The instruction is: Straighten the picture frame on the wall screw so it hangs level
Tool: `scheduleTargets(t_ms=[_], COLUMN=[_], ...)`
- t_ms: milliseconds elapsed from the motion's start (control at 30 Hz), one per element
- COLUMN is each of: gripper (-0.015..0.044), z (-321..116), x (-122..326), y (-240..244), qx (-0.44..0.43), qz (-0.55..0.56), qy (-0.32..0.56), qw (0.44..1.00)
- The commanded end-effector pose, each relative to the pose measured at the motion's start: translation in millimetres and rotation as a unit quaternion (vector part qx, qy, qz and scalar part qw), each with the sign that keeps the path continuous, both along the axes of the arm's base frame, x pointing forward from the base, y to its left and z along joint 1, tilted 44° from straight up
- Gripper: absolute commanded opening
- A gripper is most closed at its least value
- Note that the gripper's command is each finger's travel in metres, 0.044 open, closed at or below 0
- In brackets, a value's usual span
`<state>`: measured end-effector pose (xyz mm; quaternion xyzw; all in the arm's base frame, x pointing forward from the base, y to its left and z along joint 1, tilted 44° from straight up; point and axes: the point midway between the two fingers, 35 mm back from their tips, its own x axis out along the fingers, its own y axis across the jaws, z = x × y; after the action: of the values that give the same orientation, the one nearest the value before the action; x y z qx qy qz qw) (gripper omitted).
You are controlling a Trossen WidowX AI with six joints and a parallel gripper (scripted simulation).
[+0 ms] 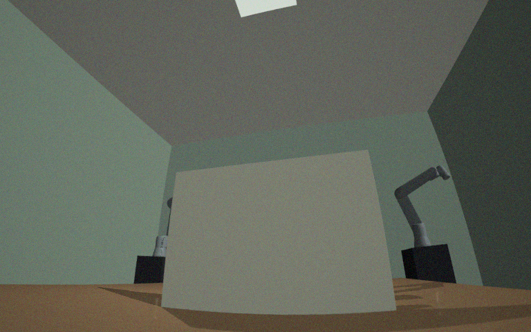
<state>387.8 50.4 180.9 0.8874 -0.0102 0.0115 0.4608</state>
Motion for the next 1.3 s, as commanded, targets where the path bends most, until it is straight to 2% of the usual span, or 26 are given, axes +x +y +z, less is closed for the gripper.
scheduleTargets(t_ms=[0,1267], gripper=[0.0,0.0], z=[0.1,8.0], x=[0.1,-0.2], y=[0.3,-5.6], qx=[0.001,0.001], qz=[0.001,0.001], qy=[0.0,0.0], qw=[1.0,1.0])
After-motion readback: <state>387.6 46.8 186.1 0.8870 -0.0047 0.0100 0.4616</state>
